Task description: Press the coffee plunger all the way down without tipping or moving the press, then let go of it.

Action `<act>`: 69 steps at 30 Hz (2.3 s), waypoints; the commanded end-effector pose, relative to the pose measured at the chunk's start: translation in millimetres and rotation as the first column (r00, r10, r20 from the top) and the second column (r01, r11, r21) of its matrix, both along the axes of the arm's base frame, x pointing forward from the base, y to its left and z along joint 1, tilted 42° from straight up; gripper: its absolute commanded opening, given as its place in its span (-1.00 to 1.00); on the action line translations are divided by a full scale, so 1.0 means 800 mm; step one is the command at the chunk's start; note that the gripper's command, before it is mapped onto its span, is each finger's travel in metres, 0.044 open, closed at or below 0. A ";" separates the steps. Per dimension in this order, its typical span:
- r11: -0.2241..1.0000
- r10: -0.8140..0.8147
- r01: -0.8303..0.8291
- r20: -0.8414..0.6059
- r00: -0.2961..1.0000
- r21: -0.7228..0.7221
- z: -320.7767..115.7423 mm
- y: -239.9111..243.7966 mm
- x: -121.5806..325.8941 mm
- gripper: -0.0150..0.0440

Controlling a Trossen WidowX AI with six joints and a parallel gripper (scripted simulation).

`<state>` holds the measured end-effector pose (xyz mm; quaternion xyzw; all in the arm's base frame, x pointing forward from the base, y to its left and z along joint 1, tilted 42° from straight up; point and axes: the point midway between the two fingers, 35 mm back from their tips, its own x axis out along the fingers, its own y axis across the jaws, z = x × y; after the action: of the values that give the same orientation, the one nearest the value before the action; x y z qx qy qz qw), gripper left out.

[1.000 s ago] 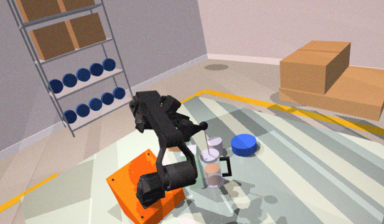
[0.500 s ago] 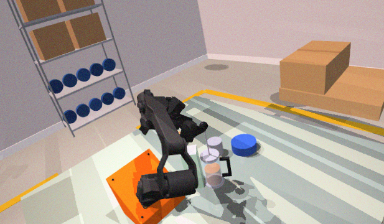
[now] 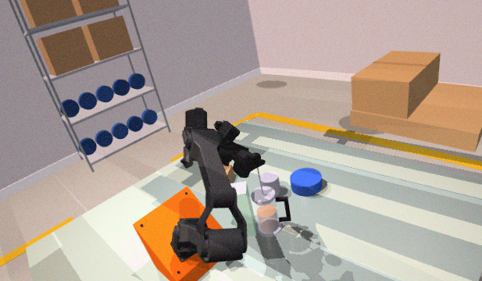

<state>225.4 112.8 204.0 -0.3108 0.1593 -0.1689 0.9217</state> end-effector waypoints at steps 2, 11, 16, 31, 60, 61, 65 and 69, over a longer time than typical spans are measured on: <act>1.000 -0.006 0.006 0.007 1.000 -0.008 0.001 -0.005 0.002 0.82; 1.000 -0.006 0.006 0.007 1.000 -0.008 0.001 -0.005 0.002 0.02; 1.000 -0.006 0.006 0.007 1.000 -0.008 0.001 -0.005 0.002 -0.06; 1.000 -0.013 0.013 -0.005 1.000 -0.002 -0.012 -0.011 0.006 -0.06; 1.000 -0.021 0.021 -0.033 0.999 0.015 -0.062 -0.040 0.020 -0.06; 1.000 -0.021 0.021 -0.033 0.999 0.015 -0.064 -0.041 0.020 -0.06; 1.000 -0.019 0.020 -0.033 0.999 0.016 -0.070 -0.046 0.022 -0.06; 1.000 -0.017 0.018 -0.031 0.999 0.015 -0.077 -0.050 0.024 -0.06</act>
<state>246.3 84.9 162.1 -0.2868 0.1599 -0.1722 0.9287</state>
